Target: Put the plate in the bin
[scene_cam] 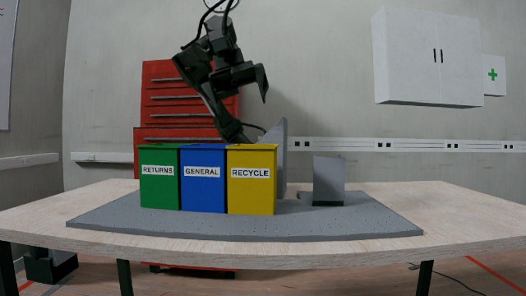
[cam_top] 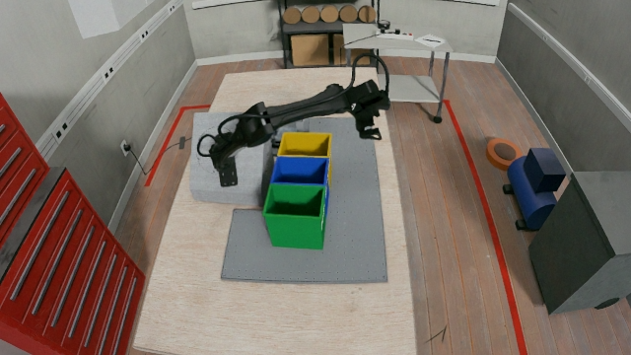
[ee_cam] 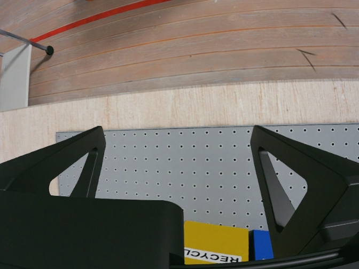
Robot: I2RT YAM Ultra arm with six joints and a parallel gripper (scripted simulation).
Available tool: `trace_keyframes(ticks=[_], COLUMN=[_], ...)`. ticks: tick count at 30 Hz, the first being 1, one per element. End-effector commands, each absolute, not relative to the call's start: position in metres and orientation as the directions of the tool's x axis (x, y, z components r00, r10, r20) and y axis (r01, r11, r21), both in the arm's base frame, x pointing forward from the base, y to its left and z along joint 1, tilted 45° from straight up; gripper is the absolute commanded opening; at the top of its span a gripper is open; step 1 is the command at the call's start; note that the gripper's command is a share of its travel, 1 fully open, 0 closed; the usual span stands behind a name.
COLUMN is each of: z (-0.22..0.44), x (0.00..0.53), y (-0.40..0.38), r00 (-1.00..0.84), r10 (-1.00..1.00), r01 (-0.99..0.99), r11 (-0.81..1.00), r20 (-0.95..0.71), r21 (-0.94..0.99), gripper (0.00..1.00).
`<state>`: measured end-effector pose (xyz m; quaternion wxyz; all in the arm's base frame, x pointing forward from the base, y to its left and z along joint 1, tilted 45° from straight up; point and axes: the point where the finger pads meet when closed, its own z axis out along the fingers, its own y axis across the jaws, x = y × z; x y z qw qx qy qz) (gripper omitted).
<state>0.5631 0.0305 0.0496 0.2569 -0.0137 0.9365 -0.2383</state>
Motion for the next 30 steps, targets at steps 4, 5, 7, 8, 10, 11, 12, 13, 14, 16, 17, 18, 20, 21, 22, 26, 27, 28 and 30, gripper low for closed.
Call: trace_keyframes(ticks=[4,5,7,8,10,11,12,13,14,16,17,18,20,21,22,26,27,28,30], z=[0.044,0.027,0.022,0.022,0.057,0.058,0.033,0.030,0.027,0.027,0.024,0.013,0.017,0.017,0.018,0.011,0.008,0.005,-0.006], x=[0.559,0.547,0.543,0.543,0.560,0.561,0.551,0.549,0.546,0.546,0.544,0.535,0.529,0.532,0.533,0.533,0.530,0.527,0.517], y=[0.071,0.072,0.077,0.077,0.083,0.083,0.084,0.087,0.090,0.090,0.094,0.095,0.101,0.104,0.104,0.108,0.111,0.114,0.119], r00=[-0.872,-0.890,-0.890,-0.890,-0.845,-0.843,-0.886,-0.898,-0.898,-0.898,-0.898,-0.909,-0.902,-0.893,-0.893,-0.912,-0.922,-0.922,-0.928], r10=[-0.136,-0.142,-0.142,-0.142,-0.128,-0.127,-0.123,-0.111,-0.111,-0.111,-0.111,-0.114,-0.112,-0.108,-0.108,-0.097,-0.085,-0.085,-0.087], r01=[0.074,0.058,0.058,0.058,0.096,0.098,0.070,0.067,0.067,0.067,0.067,0.057,0.064,0.072,0.072,0.066,0.064,0.065,0.059], r11=[0.912,0.907,0.907,0.907,0.919,0.920,0.918,0.922,0.922,0.922,0.922,0.919,0.921,0.924,0.924,0.925,0.928,0.928,0.926], r20=[-0.470,-0.432,-0.432,-0.432,-0.519,-0.523,-0.446,-0.425,-0.425,-0.425,-0.425,-0.402,-0.416,-0.436,-0.437,-0.399,-0.377,-0.377,-0.362], r21=[-0.403,-0.416,-0.417,-0.417,-0.382,-0.380,-0.391,-0.381,-0.381,-0.381,-0.381,-0.391,-0.385,-0.376,-0.376,-0.374,-0.367,-0.367,-0.374], gripper=[1.00,1.00,1.00,1.00,1.00,1.00,1.00,1.00,1.00,1.00,1.00,1.00,1.00,1.00,1.00,1.00,1.00,1.00,1.00])
